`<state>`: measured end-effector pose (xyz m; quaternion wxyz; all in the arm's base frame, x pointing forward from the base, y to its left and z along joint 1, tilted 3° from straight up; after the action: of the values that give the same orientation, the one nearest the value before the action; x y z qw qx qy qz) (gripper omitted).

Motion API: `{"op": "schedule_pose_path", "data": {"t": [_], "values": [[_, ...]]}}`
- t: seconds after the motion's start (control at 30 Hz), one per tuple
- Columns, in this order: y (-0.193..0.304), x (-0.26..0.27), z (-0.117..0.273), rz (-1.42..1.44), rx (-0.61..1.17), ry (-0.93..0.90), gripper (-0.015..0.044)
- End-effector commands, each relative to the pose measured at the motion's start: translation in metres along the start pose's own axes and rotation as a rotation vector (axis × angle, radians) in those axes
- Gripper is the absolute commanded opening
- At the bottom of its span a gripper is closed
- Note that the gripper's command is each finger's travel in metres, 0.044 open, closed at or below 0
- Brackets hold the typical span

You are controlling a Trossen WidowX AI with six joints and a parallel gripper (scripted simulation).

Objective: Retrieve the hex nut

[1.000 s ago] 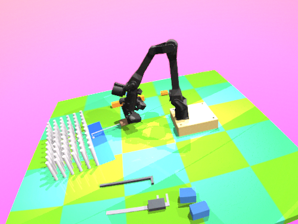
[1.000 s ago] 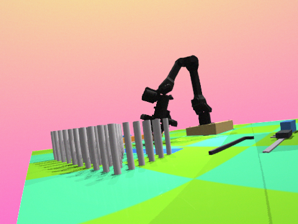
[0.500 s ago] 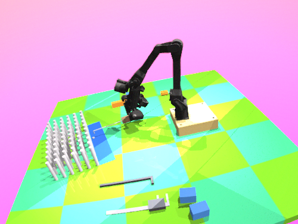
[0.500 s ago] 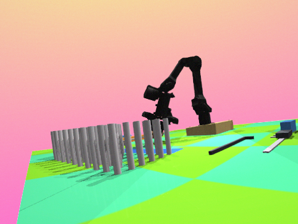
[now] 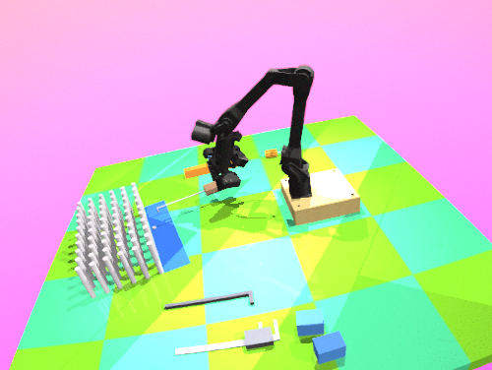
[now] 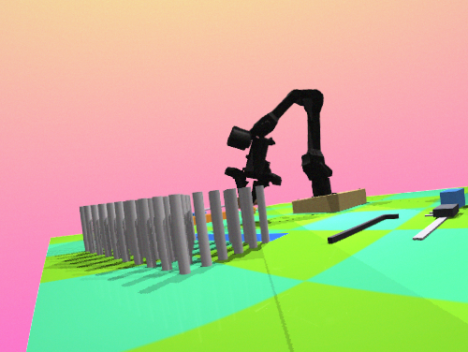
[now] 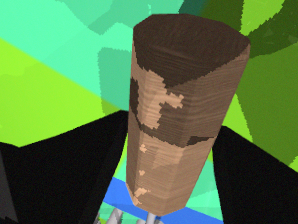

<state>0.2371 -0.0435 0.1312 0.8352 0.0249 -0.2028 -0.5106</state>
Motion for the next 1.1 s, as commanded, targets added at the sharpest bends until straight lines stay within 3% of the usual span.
{"op": "schedule_pose_path", "data": {"t": [0.0, 0.57, 0.6, 1.07], "values": [[0.009, 0.007, 0.017, -0.004, 0.016, -0.009, 0.0], [0.028, 0.025, 0.097, -0.007, 0.016, -0.009, 0.0], [0.027, 0.023, 0.082, 0.0, 0.007, 0.002, 0.0], [0.064, -0.005, 0.091, 0.324, 0.07, 0.069, 0.0]]}}
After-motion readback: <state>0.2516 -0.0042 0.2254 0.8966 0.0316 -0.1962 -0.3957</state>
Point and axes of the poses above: the point midway between the two fingers, 35 mm back from their tips, its own z axis back along the fingers, its own x axis across the jaws, y = z × x, the point moved 8 cm from there along z, back along the fingers, and after that the axes turned 2 degrees about -z, right-handed, at the moved point
